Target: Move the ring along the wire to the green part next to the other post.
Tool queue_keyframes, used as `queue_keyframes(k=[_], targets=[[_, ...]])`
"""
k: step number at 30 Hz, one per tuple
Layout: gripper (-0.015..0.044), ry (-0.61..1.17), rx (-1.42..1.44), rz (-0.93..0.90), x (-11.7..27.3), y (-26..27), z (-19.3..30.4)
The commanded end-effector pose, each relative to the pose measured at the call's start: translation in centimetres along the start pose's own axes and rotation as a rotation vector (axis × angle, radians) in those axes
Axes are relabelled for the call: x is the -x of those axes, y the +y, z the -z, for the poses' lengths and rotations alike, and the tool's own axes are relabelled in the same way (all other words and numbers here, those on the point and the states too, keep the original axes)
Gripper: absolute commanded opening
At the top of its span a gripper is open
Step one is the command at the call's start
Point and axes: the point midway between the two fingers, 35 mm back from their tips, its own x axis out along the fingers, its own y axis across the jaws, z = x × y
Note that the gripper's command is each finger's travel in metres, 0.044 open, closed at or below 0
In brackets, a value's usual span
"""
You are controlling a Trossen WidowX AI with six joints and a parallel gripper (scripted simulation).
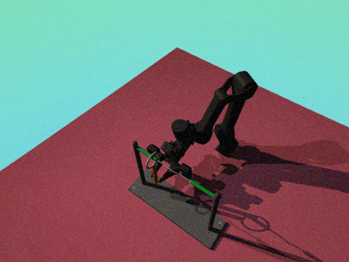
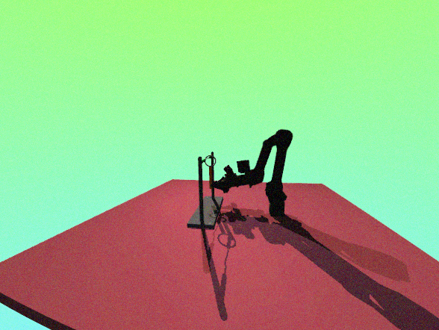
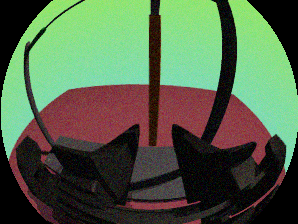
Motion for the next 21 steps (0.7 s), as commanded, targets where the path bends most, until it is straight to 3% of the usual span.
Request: queue_keyframes(k=[1,21], targets=[[0.016,0.004,-0.009,0.002,-0.8,-0.1,0.2],[0.016,0.0,-0.01,0.002,-2.8,0.2,0.4]])
